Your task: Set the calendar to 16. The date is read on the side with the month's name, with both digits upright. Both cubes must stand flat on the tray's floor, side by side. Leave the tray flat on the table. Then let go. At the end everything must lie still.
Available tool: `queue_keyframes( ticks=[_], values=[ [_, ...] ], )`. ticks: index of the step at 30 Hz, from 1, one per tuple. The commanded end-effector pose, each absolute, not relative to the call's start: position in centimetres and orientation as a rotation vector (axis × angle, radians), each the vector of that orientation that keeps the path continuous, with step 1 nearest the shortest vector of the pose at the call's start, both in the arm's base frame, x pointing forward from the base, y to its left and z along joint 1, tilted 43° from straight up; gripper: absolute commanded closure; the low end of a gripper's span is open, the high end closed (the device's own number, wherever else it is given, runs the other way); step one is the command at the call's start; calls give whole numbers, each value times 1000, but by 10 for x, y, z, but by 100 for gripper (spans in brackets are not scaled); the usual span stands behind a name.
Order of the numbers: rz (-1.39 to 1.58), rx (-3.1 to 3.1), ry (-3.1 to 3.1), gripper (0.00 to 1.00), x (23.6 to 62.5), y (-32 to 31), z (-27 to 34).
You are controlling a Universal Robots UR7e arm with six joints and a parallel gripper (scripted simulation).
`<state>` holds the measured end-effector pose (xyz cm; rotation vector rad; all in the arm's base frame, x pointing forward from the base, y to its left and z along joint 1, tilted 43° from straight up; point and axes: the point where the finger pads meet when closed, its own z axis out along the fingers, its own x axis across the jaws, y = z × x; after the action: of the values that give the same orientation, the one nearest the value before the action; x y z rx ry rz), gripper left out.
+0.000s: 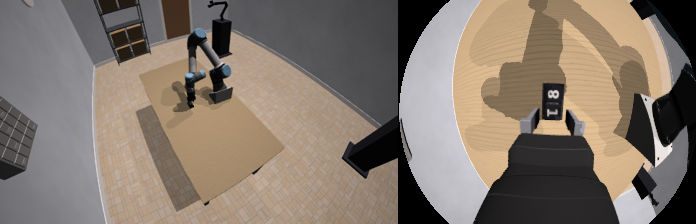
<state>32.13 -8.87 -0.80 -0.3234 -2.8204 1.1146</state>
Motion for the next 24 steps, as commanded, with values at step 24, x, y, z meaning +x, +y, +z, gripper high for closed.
queue_keyframes(
  ticks=[24],
  values=[
    [1115,-324,-2822,13,320,-95,-15]
  ],
)
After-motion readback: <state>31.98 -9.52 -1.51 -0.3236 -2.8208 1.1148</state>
